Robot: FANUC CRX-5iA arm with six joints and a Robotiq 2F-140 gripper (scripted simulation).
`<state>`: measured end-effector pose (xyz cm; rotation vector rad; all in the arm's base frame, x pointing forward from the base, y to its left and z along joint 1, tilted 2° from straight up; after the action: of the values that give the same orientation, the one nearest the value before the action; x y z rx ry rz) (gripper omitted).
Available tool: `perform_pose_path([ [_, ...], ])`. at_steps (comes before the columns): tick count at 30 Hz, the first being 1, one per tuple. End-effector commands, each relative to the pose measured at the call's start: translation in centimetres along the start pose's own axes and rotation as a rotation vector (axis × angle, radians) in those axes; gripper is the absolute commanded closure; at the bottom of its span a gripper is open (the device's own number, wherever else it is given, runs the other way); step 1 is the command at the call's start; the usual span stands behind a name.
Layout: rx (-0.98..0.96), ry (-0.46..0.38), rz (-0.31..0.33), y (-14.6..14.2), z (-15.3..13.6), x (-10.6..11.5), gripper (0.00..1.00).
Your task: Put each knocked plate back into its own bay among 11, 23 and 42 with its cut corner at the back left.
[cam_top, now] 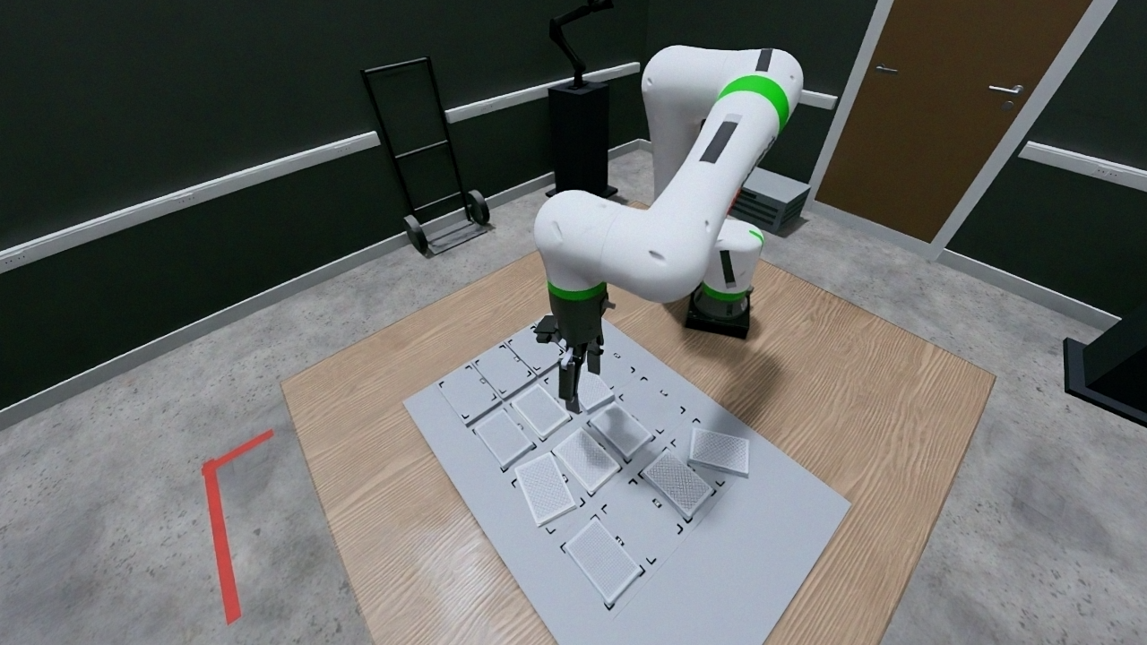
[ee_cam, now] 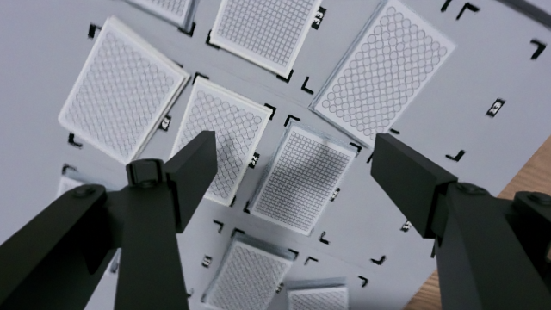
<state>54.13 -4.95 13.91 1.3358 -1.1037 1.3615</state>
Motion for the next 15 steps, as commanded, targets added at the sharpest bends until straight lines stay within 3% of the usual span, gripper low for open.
perform_pose_path([
  [1, -0.143, 0.009, 0.004, -0.1, 0.5, -1.3, 0.3],
  [10, -0.376, 0.012, 0.006, -0.1, 1.5, -3.6, 0.3],
  [15, -0.402, 0.012, 0.007, -0.1, 1.5, -3.6, 0.3],
])
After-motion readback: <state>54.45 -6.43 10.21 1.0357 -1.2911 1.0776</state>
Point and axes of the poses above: the point where the finger pads meet when closed, its own x axis back along the fingers, its own y axis across the jaws, z = x × y, the point moved 1 cm from there along x, back along the fingers, and after that the axes turned 5 degrees about -x, right-handed, at the moved point
